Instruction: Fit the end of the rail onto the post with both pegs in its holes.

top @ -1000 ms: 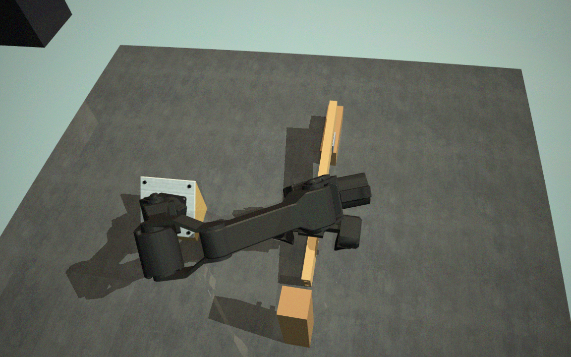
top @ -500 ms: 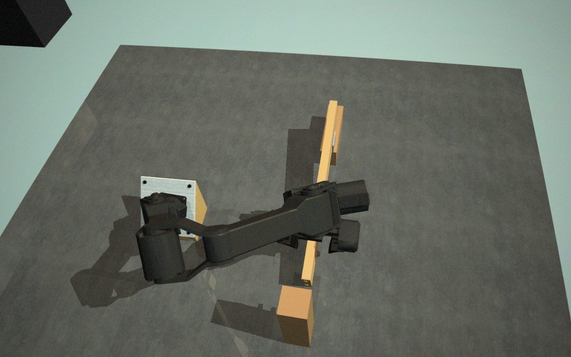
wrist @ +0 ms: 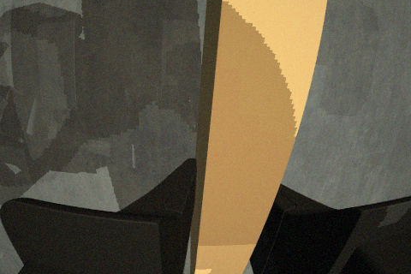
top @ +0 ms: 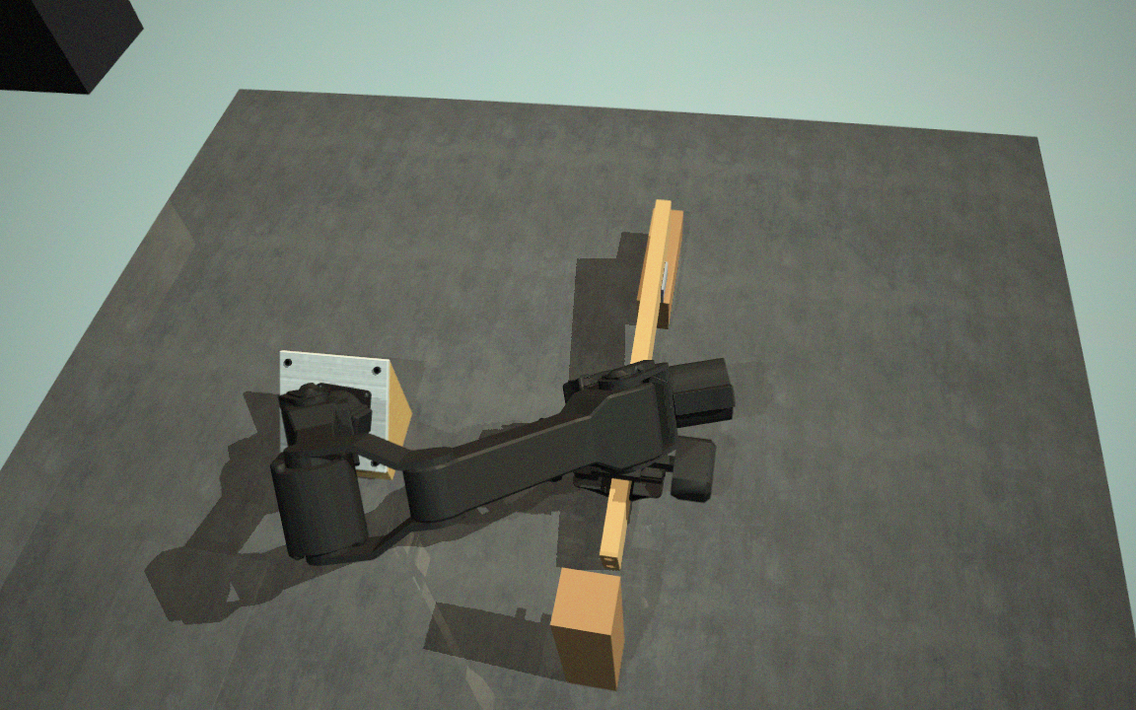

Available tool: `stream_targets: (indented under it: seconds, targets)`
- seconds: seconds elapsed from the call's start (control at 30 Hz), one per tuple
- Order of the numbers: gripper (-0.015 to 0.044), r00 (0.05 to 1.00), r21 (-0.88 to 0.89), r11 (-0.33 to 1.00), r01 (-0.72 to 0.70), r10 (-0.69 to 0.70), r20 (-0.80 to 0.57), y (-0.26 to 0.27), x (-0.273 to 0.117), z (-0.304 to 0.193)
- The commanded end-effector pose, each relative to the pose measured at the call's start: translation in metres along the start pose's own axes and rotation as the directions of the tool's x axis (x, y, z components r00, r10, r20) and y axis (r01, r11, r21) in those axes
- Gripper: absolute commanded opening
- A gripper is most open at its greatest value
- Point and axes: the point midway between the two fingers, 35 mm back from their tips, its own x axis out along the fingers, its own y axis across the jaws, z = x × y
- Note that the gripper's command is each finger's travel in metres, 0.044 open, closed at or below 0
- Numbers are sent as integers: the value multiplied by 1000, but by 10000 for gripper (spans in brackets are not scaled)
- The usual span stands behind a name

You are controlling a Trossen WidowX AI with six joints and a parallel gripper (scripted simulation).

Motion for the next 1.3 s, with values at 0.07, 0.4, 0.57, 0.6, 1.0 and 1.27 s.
stream_targets:
  seconds: [0.07,0.4,0.57,0.6,1.0,1.27]
  targets:
    - [0,1000,-3,1000,0,0,-6,0,1,-1]
    - [0,1000,-3,1000,0,0,-6,0,1,-1]
    - [0,1000,-3,1000,0,0,-6,0,-3,0]
    - [0,1000,-3,1000,0,0,-6,0,-3,0]
    - [0,1000,-3,1000,0,0,-5,0,-10,0]
    - [0,1000,-3,1000,0,0,-5,-1,-14,0]
